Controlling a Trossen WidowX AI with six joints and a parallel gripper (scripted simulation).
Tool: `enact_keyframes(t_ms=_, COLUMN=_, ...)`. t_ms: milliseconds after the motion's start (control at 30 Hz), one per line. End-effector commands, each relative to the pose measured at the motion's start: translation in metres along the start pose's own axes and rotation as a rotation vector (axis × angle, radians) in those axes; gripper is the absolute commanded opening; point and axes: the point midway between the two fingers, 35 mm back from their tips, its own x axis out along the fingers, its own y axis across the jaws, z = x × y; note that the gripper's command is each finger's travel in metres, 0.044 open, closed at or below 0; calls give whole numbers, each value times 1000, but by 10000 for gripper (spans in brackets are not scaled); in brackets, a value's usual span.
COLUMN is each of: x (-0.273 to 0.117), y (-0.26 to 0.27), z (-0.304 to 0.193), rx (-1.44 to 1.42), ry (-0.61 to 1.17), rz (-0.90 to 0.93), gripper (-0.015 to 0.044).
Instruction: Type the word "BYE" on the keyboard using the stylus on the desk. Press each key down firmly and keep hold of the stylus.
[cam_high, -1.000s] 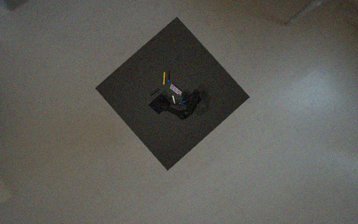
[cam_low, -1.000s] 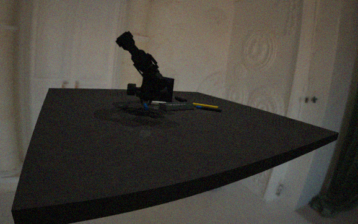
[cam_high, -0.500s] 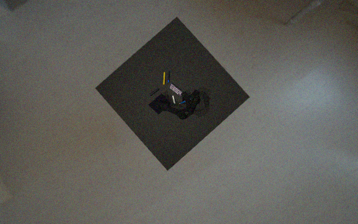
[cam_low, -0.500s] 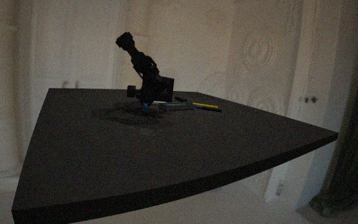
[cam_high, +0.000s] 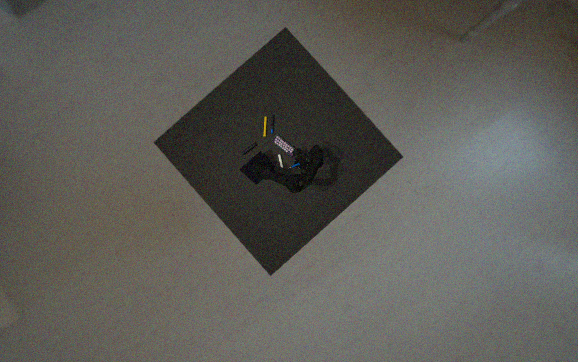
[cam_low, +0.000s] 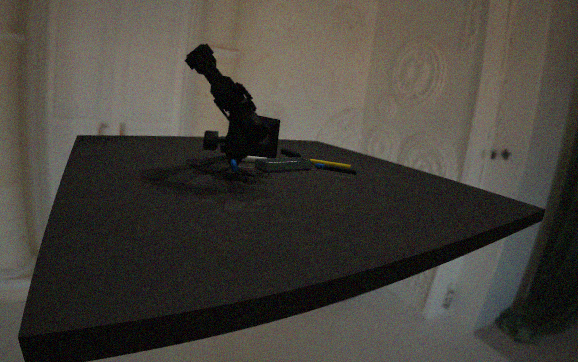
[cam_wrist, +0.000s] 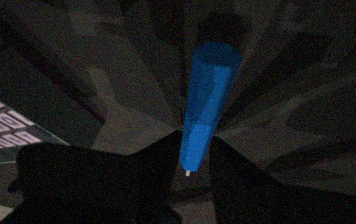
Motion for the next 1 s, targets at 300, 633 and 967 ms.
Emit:
enact_keyframes(t_ms=300, x=-43, y=0, z=-25, rx=1, ry=1, rz=3, gripper=0)
enact_keyframes(t_ms=633, x=-38, y=14, z=-29, rx=-110, ry=-22, rz=66, gripper=0)
enact_keyframes(t_ms=967, x=-35, y=51, z=-43, rx=-411, ry=-140, rz=247, gripper=0)
